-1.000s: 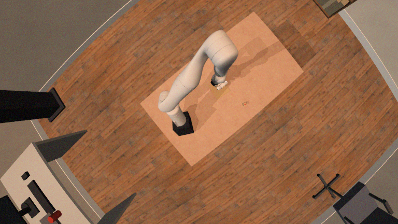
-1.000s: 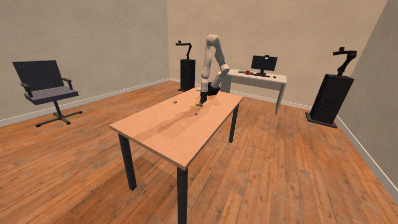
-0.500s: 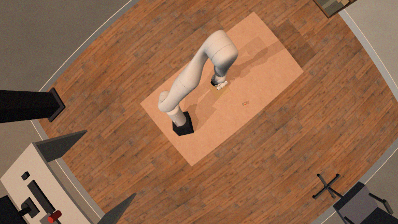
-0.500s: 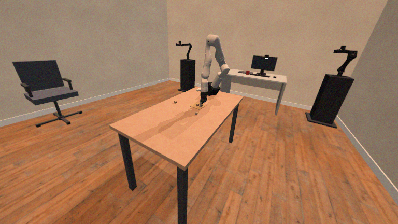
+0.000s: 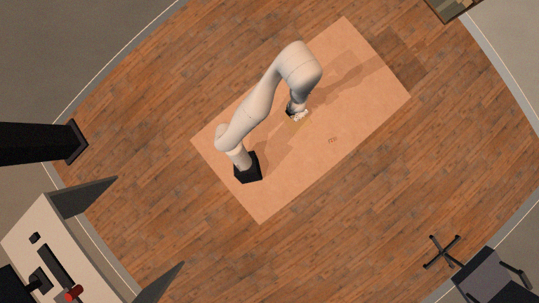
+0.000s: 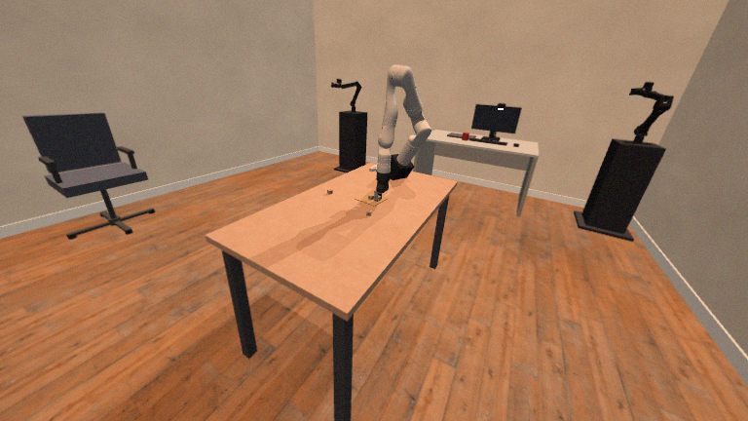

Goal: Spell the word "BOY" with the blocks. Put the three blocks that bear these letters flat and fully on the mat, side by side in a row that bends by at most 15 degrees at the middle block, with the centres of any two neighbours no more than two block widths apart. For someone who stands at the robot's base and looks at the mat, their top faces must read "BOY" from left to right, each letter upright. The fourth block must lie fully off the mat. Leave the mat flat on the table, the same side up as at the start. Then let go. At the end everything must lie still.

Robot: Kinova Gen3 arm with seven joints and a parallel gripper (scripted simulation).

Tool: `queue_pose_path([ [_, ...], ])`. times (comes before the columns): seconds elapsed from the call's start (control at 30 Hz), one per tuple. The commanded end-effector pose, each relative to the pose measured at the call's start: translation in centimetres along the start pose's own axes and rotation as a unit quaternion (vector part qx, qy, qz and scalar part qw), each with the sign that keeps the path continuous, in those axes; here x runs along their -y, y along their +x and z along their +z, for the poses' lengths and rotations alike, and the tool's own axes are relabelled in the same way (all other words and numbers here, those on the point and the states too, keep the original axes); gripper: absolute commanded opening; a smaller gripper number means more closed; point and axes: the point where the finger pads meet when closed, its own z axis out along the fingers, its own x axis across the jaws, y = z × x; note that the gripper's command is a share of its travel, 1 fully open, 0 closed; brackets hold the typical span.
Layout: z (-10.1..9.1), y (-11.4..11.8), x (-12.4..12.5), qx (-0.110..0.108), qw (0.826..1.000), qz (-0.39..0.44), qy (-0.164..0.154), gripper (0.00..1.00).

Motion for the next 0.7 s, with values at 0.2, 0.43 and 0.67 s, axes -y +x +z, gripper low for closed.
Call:
queue_pose_path([
  [0.2, -0.1, 0.0, 0.0, 0.001, 1.0, 0.0, 0.0, 0.79],
  [0.43, -0.8, 0.0, 0.0, 0.001, 1.0, 0.0, 0.0, 0.79],
  [0.67, -3.7, 0.0, 0.0, 0.001, 1.0, 0.0, 0.0, 0.79],
])
